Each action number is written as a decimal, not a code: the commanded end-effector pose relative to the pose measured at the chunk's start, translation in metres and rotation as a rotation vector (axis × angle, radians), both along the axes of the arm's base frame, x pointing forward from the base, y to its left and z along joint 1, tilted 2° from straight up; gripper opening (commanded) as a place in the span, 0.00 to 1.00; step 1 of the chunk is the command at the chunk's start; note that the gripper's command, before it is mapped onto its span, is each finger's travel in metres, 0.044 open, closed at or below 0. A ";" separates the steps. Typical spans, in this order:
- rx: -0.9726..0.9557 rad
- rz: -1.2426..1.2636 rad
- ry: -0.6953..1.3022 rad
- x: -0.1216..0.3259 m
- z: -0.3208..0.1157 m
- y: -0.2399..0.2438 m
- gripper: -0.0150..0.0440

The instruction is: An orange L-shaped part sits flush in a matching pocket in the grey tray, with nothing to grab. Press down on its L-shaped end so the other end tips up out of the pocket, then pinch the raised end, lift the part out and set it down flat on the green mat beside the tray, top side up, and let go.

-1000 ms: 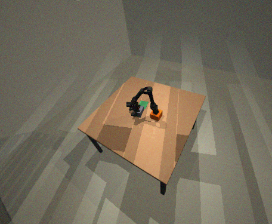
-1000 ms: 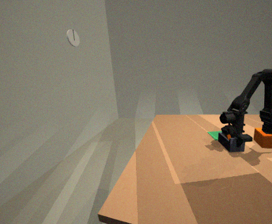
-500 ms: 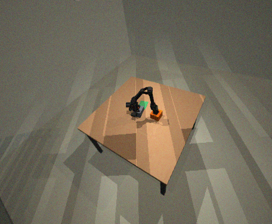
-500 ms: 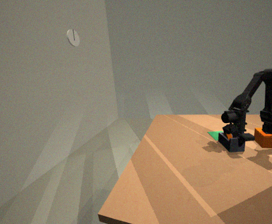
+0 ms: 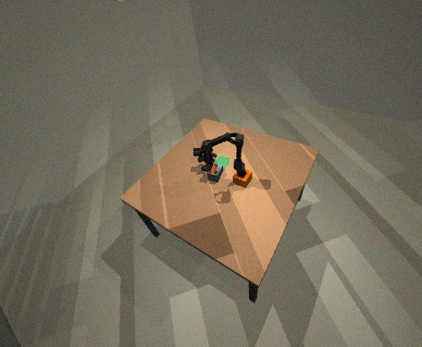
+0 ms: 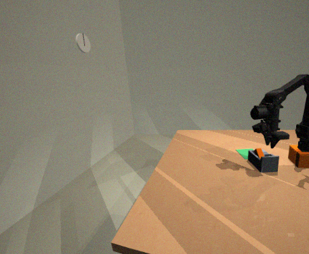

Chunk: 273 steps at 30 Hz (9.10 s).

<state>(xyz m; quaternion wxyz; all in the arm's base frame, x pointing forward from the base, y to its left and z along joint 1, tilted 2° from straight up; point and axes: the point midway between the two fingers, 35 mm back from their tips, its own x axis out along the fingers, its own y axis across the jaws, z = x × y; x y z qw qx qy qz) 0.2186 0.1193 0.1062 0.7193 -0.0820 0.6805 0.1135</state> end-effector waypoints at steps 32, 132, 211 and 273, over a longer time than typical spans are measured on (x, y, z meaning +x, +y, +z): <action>0.037 -0.887 0.041 0.020 0.001 -0.039 0.73; 0.063 -1.563 0.072 0.033 -0.048 -0.069 0.25; 0.056 -1.564 0.063 0.052 0.007 -0.190 0.25; 0.054 -1.564 0.060 0.065 -0.069 -0.234 0.25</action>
